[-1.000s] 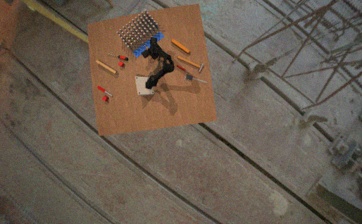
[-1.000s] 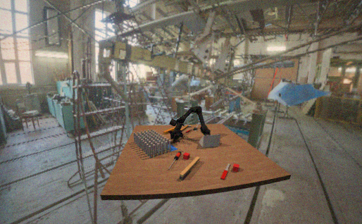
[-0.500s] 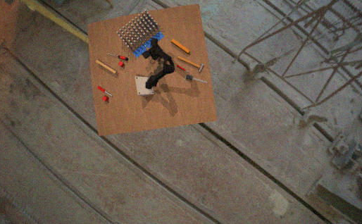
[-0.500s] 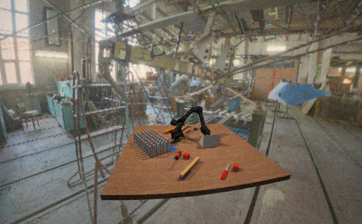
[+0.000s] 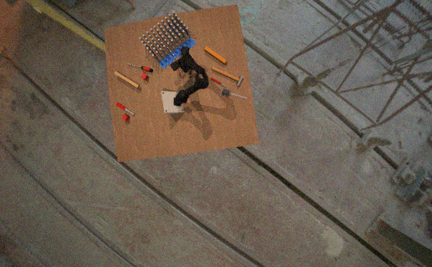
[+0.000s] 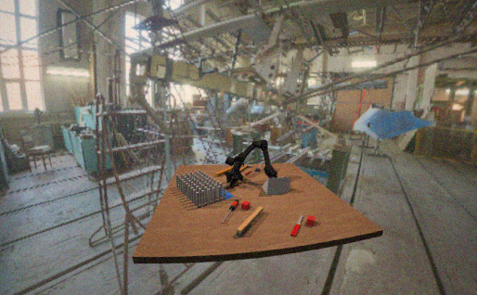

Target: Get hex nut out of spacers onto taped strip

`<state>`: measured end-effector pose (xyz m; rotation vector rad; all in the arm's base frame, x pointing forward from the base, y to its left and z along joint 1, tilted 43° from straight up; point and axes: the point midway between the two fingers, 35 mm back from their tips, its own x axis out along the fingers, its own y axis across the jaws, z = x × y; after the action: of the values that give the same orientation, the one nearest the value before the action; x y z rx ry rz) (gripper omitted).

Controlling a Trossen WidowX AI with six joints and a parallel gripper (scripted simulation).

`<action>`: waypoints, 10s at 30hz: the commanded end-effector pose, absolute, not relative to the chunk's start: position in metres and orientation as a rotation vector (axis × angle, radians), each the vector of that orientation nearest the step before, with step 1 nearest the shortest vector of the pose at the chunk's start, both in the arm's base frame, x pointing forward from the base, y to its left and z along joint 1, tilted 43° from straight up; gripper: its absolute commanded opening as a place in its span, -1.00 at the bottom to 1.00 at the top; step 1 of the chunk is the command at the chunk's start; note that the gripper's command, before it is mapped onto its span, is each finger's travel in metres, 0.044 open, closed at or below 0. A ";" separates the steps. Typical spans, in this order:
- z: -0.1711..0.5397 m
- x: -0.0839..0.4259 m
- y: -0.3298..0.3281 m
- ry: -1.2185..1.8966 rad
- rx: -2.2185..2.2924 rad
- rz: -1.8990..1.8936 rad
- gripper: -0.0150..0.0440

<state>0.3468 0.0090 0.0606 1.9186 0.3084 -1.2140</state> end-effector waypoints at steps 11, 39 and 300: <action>0.063 0.339 0.005 0.317 1.917 -1.213 -0.49; 0.068 0.325 -0.003 0.317 1.916 -1.214 -0.49; 0.112 0.245 0.254 1.173 -0.047 -0.126 -0.49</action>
<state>0.2450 0.2426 0.1137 0.0401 1.1734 -0.1976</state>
